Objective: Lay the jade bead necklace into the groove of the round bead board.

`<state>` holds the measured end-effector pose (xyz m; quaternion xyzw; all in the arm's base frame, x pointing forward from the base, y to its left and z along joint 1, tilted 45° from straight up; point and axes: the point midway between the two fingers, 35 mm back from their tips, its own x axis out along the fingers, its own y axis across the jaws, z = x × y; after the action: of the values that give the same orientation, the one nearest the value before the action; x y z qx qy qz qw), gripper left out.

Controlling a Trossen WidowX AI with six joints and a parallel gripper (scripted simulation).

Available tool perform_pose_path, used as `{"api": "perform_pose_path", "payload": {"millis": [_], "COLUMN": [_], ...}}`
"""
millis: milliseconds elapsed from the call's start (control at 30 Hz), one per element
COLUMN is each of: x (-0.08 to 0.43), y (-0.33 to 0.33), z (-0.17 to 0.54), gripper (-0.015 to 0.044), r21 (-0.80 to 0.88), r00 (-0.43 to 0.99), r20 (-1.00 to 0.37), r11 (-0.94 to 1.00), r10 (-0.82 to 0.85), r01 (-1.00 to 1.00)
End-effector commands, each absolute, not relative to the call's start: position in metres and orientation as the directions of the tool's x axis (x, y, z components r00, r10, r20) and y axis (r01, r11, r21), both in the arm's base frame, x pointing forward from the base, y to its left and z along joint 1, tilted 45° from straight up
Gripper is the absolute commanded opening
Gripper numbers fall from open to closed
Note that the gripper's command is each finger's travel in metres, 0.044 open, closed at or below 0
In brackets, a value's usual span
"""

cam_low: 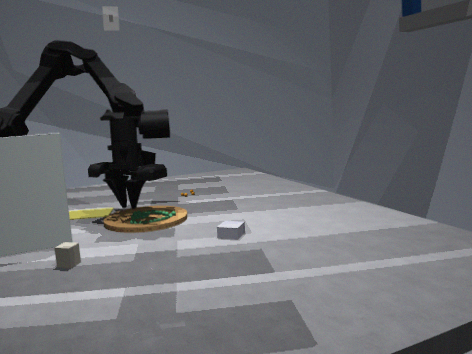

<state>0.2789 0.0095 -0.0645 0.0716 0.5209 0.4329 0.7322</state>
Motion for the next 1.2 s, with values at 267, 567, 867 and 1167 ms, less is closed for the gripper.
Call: {"api": "perform_pose_path", "payload": {"millis": [267, 567, 867, 1167], "x": [0.286, 0.287, 0.290, 0.290], "y": [0.003, 0.014, 0.013, 0.023], "z": [-0.058, -0.068, -0.067, -0.078], "gripper": [0.0120, 0.0120, 0.0120, 0.0120], "r21": [0.377, 0.377, 0.368, 0.373], "r00": [0.097, 0.097, 0.104, 0.100], "r20": [-0.710, -0.710, -0.710, -0.710], "r11": [0.493, 0.493, 0.493, 0.493], "r10": [0.697, 0.698, 0.696, 0.697], "r01": [-0.784, -0.784, -0.788, -0.786]}}
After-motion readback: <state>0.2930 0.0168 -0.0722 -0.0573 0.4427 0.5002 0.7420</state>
